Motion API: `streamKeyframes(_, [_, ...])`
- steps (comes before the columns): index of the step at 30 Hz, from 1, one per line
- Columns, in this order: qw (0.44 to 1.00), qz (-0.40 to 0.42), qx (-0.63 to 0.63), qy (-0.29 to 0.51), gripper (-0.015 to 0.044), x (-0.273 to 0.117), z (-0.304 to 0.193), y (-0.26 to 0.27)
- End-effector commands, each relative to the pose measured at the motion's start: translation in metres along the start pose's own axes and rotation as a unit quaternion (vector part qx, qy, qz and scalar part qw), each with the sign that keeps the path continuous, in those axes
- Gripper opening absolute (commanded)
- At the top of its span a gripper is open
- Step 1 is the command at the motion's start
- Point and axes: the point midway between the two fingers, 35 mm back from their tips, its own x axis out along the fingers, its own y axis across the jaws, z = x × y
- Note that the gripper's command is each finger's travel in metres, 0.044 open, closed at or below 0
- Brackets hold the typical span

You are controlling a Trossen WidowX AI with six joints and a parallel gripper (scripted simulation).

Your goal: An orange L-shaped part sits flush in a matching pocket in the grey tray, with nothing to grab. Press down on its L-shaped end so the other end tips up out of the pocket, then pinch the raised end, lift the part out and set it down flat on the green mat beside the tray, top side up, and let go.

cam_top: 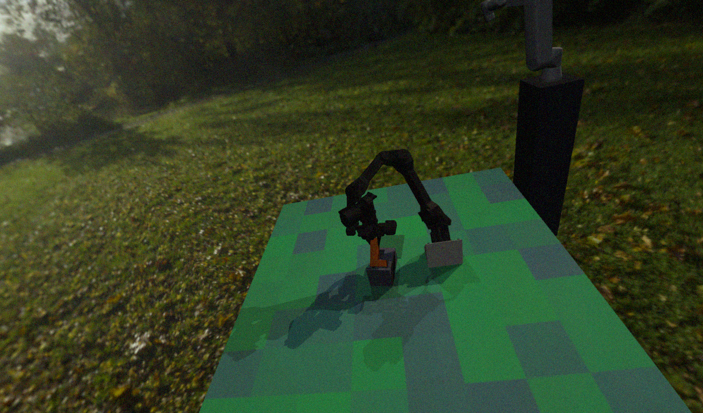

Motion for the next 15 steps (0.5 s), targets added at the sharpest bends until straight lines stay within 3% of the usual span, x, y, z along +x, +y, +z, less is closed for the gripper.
streamKeyframes(1, [1.0,0.002,0.001,-0.002,0.0,-0.007,0.001,0.0])
streamKeyframes(15, [1.0,0.002,0.001,-0.002,0.0,-0.017,0.0,0.001])
